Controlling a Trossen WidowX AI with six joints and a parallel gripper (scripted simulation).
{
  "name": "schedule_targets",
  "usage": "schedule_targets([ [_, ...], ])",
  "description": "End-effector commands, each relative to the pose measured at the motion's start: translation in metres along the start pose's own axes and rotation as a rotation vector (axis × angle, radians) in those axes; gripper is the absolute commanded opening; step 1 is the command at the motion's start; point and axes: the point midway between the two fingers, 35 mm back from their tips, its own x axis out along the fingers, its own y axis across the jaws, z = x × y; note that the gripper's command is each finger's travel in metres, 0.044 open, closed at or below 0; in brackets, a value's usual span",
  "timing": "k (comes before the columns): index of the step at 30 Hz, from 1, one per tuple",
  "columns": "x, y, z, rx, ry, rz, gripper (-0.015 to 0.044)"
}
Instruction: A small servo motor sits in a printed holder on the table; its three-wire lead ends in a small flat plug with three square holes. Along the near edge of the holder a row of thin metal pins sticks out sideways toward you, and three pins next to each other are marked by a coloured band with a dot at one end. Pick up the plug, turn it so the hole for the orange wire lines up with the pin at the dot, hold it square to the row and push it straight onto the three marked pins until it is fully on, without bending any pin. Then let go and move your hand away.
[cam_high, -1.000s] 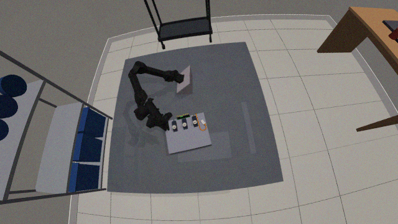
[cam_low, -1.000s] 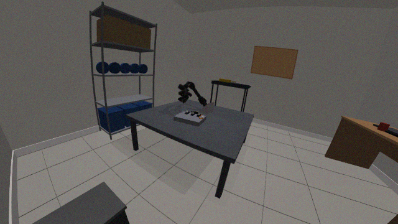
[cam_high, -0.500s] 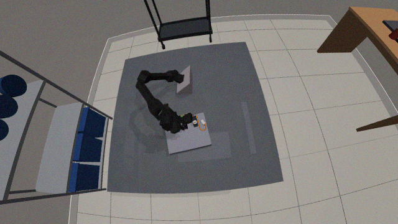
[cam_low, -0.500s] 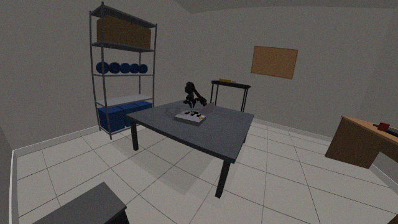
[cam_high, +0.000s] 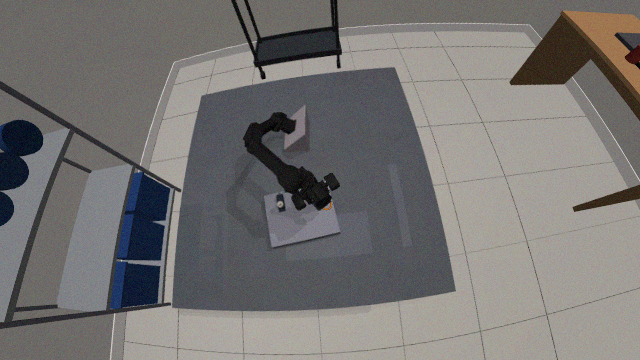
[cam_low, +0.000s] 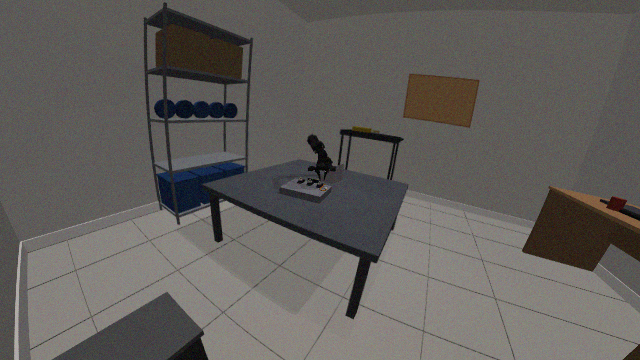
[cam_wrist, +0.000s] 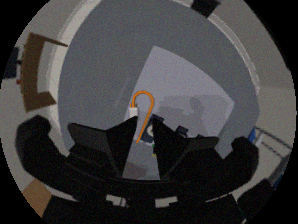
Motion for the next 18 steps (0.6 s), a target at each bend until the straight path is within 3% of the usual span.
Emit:
schedule_targets([
  [1, 0.01, 0.021, -0.003, -0.081, 0.063, -0.058, 0.0115],
  [18, 0.043, 0.032, -0.008, -0.14, 0.108, -0.101, 0.0115],
])
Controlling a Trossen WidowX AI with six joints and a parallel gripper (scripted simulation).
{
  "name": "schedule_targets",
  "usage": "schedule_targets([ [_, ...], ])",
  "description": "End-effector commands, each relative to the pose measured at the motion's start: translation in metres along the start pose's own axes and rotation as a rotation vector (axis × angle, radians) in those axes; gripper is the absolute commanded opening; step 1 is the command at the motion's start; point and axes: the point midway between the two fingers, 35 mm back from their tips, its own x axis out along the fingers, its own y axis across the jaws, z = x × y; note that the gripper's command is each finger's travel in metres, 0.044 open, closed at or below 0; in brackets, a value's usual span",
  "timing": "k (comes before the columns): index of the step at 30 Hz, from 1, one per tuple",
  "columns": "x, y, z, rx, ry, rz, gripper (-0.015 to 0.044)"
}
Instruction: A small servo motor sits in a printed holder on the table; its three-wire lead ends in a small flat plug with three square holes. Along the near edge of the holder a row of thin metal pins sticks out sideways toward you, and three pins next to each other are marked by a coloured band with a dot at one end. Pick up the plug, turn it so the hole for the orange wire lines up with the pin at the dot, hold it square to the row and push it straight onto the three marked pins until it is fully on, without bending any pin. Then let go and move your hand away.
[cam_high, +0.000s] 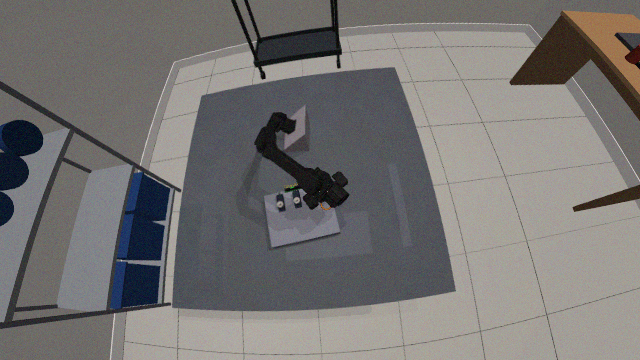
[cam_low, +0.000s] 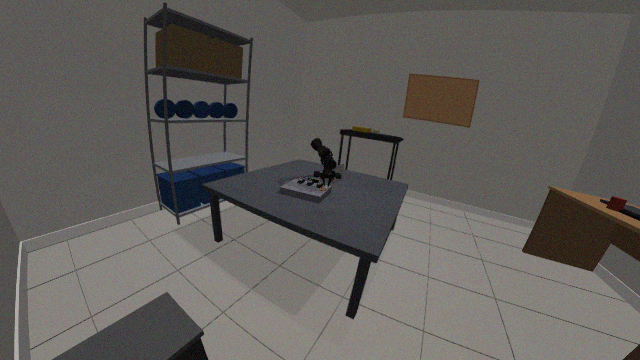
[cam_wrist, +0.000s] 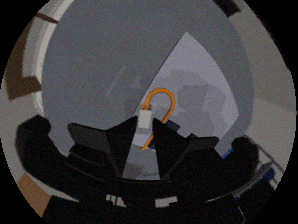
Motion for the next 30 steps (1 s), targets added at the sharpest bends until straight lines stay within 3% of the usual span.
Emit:
schedule_targets([
  [1, 0.003, 0.001, 0.001, -0.005, -0.005, -0.005, 0.0115],
  [12, 0.016, 0.001, 0.001, -0.005, -0.005, -0.005, 0.0115],
  [15, 0.016, 0.001, 0.001, -0.005, -0.005, -0.005, 0.0036],
  [20, 0.016, 0.001, 0.001, -0.005, -0.005, -0.005, 0.0003],
  [30, -0.02, 0.001, 0.002, -0.006, -0.006, -0.004, 0.0],
])
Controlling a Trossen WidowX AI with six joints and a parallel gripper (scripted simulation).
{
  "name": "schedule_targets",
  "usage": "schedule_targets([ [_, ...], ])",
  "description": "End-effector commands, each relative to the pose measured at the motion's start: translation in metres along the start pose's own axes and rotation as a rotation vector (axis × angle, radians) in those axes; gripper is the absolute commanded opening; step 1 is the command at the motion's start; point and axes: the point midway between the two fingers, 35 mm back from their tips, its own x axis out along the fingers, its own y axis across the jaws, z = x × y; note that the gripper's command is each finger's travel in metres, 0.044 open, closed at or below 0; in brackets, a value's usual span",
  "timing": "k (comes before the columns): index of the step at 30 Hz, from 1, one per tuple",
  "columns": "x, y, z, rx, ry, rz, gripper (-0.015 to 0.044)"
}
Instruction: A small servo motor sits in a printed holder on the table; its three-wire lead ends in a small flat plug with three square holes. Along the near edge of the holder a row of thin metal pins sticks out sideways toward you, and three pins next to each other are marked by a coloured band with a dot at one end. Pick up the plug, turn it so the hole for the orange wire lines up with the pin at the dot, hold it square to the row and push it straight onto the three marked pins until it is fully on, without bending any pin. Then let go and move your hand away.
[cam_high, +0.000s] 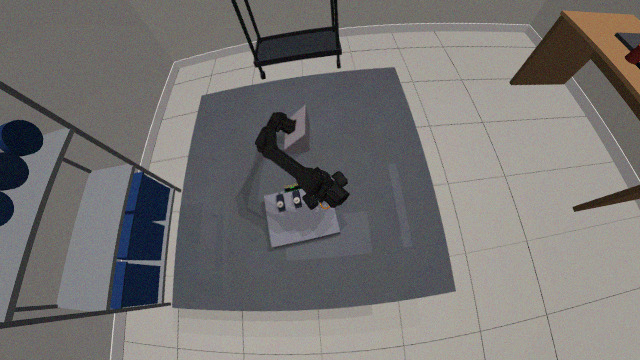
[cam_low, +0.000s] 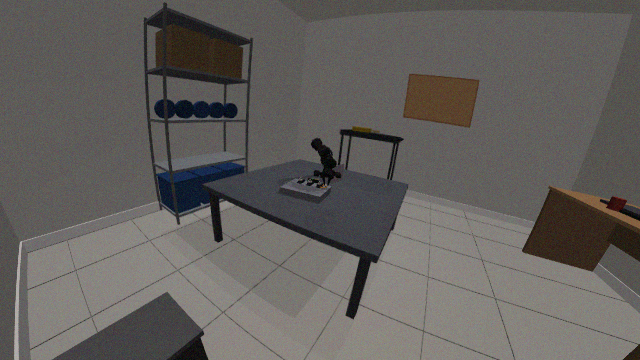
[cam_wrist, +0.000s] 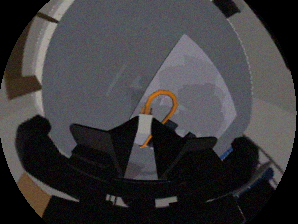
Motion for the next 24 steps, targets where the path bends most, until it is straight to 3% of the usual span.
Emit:
schedule_targets([
  [1, -0.02, 0.002, 0.001, 0.0, -0.009, 0.001, 0.0],
  [10, -0.038, 0.0, -0.003, -0.056, -0.009, 0.001, 0.0],
  [24, -0.047, -0.018, -0.032, -0.521, -0.007, -0.001, 0.0],
])
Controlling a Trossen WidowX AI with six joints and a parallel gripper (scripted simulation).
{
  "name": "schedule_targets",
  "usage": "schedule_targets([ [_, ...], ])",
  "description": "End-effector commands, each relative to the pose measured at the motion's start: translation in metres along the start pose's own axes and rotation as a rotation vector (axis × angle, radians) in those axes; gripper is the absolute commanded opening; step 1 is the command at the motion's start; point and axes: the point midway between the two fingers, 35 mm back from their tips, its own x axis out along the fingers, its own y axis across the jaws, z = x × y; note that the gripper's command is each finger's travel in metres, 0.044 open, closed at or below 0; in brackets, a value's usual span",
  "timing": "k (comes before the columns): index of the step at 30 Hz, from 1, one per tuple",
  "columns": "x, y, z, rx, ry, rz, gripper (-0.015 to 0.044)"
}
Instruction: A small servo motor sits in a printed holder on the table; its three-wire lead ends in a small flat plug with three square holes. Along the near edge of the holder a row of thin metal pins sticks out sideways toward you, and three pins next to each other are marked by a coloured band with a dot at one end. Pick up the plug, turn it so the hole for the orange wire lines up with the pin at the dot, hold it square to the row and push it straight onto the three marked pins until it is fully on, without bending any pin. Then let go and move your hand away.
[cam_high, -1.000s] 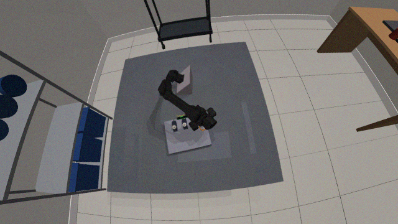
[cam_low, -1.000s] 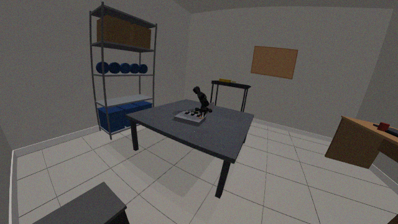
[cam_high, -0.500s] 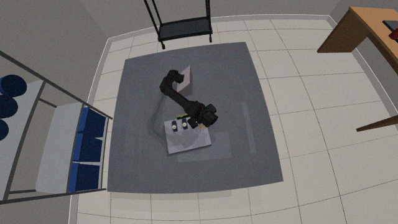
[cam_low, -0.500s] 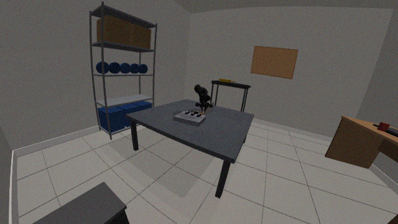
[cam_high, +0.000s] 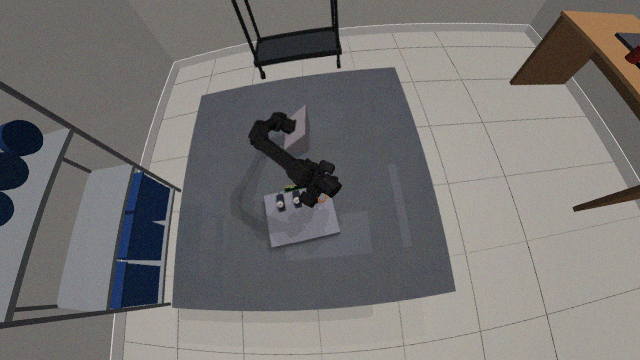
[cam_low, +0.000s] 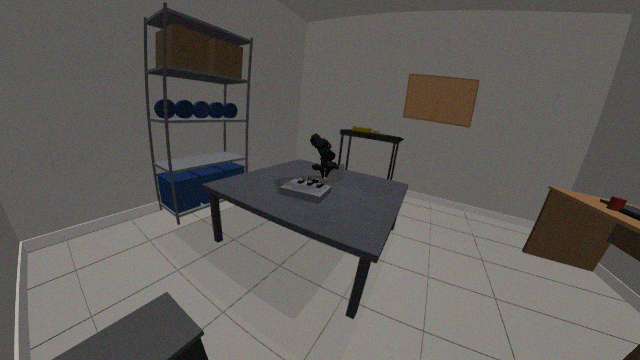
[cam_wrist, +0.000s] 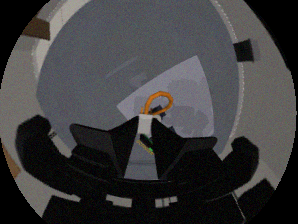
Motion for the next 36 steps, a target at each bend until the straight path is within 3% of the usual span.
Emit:
schedule_targets([
  [1, -0.004, -0.002, -0.01, -0.113, -0.005, -0.005, 0.0],
  [36, -0.008, 0.005, -0.103, -1.298, 0.002, -0.004, 0.0],
])
